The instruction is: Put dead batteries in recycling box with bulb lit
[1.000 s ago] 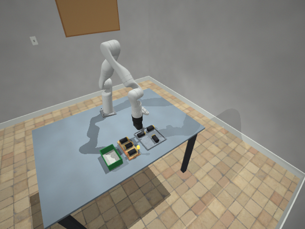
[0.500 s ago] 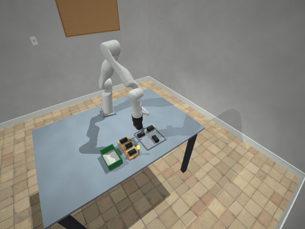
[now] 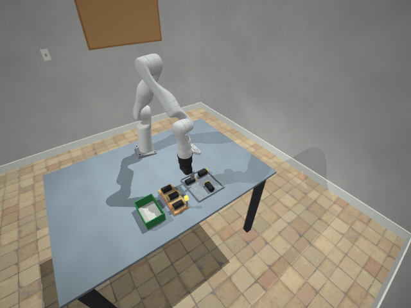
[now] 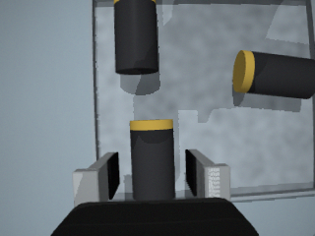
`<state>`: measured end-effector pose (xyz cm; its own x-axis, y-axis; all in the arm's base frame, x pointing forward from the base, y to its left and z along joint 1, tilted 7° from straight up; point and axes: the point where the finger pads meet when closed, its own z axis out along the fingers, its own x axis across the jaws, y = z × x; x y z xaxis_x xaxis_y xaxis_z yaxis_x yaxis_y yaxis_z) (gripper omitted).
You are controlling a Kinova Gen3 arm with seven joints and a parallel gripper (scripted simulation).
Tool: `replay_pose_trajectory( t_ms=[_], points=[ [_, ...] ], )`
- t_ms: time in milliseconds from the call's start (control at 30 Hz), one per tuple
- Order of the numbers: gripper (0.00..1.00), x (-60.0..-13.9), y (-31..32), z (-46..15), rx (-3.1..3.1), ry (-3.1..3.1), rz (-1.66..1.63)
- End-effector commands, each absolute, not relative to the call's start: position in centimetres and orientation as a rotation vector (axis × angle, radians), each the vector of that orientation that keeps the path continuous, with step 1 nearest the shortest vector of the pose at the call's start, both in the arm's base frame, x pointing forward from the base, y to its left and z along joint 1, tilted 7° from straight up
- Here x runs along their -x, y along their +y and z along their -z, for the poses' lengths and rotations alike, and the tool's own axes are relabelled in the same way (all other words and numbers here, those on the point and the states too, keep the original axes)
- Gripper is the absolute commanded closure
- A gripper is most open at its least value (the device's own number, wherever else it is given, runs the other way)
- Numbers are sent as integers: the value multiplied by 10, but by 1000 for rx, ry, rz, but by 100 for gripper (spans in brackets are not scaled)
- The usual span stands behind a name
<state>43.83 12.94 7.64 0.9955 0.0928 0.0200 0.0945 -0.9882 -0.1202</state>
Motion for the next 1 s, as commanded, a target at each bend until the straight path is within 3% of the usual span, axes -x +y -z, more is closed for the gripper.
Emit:
replay_pose_trajectory(
  t_ms=[0,600,967],
  points=[
    [10,-439,129,-77,3017,-142,25],
    [10,-439,129,-76,3017,-142,25],
    [10,-439,133,-45,3017,-142,25]
  ],
)
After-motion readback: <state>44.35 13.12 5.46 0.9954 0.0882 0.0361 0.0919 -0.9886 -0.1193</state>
